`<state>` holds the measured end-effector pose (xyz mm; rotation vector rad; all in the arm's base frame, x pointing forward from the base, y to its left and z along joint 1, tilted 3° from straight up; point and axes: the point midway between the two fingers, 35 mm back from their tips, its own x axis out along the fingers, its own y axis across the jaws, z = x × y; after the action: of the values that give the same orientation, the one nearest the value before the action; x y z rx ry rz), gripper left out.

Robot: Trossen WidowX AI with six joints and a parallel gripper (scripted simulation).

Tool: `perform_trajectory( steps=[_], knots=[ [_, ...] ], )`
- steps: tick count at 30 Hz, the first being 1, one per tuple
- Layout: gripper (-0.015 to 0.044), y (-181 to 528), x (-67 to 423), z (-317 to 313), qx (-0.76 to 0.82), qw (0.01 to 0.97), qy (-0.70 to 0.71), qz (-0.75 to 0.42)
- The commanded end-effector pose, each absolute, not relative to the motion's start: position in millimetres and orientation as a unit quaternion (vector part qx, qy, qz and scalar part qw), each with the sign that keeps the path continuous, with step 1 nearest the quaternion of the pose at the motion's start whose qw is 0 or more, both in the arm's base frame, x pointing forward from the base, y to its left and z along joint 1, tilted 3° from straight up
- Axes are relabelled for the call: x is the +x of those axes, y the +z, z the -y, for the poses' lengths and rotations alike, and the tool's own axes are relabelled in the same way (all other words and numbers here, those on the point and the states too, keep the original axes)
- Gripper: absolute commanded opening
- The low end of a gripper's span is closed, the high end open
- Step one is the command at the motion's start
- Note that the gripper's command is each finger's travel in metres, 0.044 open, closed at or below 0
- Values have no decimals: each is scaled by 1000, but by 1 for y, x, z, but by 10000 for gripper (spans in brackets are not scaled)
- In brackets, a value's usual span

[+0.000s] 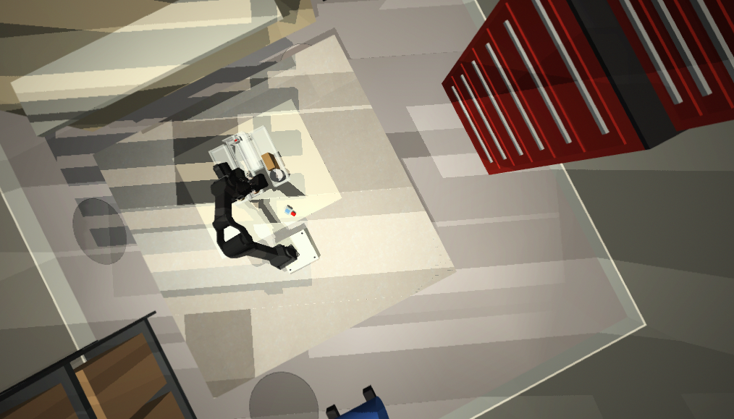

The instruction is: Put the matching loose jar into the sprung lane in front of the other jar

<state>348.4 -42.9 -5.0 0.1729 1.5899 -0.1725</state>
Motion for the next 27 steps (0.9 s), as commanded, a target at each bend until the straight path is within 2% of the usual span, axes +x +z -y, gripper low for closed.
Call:
perform_trajectory(
  steps=[1,27],
  knots=[
    [0,-5,350,43,76,697,-78,-709],
    [0,-5,343,42,76,697,-78,-709]
  ],
)
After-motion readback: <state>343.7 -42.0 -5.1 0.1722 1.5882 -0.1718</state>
